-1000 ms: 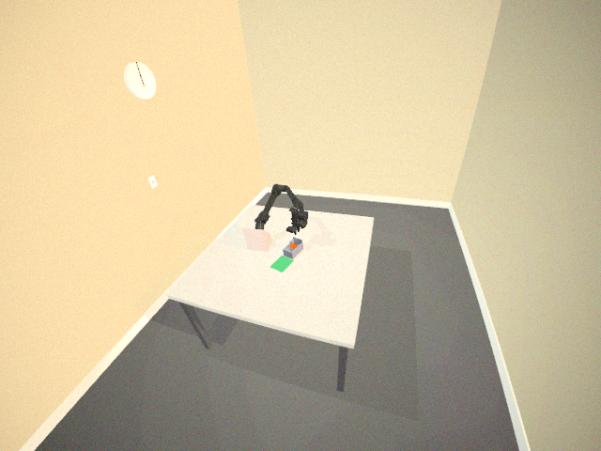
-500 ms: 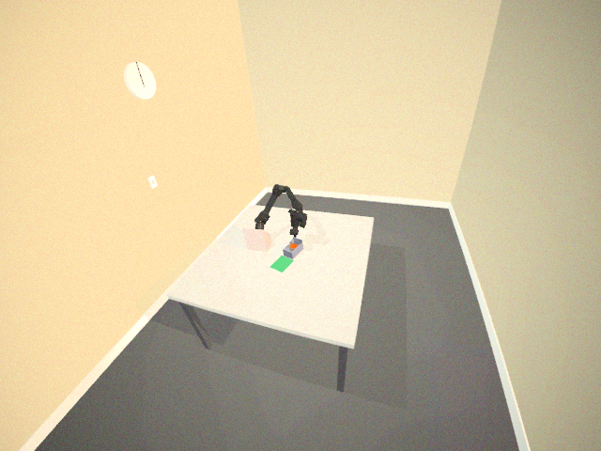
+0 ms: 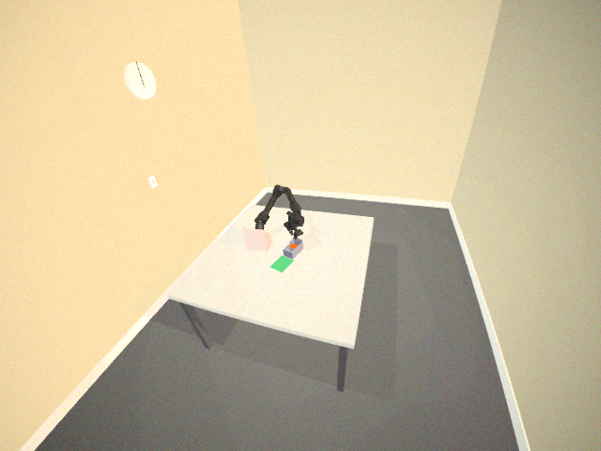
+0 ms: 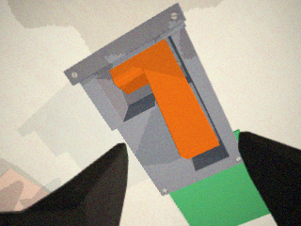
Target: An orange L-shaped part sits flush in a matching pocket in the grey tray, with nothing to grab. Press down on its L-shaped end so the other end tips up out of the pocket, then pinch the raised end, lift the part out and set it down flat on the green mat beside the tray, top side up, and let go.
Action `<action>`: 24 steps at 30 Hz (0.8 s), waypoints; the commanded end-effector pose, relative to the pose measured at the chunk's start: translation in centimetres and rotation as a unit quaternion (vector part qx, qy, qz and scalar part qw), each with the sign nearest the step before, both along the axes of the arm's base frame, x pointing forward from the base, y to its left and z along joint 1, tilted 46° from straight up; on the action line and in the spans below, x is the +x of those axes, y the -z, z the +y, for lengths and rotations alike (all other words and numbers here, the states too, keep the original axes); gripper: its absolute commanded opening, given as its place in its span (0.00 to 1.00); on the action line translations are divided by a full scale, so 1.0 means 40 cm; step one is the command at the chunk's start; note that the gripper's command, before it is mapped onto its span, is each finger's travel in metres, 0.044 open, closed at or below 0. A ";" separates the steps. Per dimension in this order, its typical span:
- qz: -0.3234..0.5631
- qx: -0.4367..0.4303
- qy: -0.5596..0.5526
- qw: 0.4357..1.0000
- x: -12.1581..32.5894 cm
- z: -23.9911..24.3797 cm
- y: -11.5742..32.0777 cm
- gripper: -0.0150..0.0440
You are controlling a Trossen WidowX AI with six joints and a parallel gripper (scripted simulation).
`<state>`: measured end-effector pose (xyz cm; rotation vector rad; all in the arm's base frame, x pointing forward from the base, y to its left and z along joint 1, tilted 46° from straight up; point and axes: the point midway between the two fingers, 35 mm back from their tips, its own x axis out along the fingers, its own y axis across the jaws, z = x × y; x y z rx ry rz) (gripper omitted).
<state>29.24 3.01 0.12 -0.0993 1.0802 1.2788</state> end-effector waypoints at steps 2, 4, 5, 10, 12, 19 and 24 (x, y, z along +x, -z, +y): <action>-0.145 0.012 -0.136 0.980 -0.003 -0.047 0.036 0.73; -0.145 0.012 -0.136 0.980 -0.003 -0.047 0.036 0.73; -0.145 0.012 -0.136 0.980 -0.003 -0.047 0.036 0.73; -0.145 0.012 -0.136 0.980 -0.003 -0.047 0.036 0.73; -0.145 0.012 -0.136 0.980 -0.003 -0.039 0.044 0.73; -0.145 0.013 -0.136 0.980 -0.010 0.008 0.090 0.73; -0.145 0.013 -0.136 0.980 -0.011 0.015 0.097 0.73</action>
